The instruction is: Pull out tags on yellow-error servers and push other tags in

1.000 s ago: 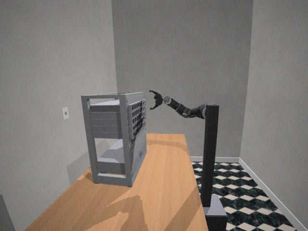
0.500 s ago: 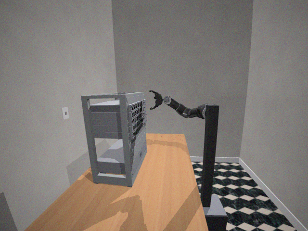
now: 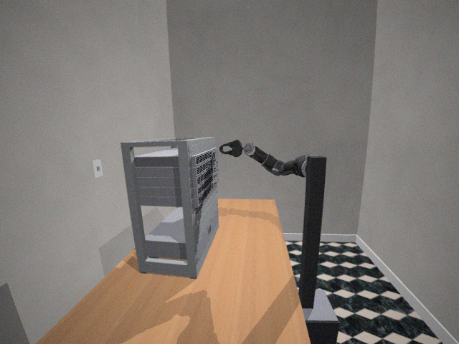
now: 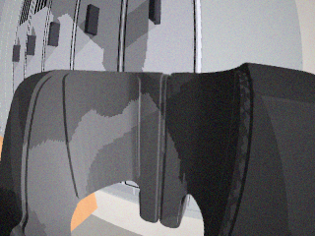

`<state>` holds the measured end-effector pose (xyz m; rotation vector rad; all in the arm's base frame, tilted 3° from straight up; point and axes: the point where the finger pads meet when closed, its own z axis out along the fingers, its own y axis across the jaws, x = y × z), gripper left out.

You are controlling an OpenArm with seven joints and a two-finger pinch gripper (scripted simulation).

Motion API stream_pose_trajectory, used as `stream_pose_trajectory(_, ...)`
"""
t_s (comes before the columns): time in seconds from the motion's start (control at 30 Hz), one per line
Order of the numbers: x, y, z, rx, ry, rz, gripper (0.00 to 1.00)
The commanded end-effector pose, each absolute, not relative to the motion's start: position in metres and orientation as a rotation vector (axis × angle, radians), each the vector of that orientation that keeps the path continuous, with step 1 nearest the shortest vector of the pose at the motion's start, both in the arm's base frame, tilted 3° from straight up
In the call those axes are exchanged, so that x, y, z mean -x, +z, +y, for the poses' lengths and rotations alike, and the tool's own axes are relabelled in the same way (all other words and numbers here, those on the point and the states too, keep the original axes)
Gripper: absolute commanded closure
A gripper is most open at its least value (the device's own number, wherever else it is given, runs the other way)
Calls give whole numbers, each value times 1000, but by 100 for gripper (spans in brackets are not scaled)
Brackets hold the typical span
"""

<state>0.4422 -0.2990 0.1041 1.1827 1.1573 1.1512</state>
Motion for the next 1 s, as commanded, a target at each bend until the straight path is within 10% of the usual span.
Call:
stream_pose_trajectory(0.0,-442,106,-298,-1178,1151,1160,100)
stream_pose_trajectory(0.97,-440,103,-296,-1175,1152,1160,90)
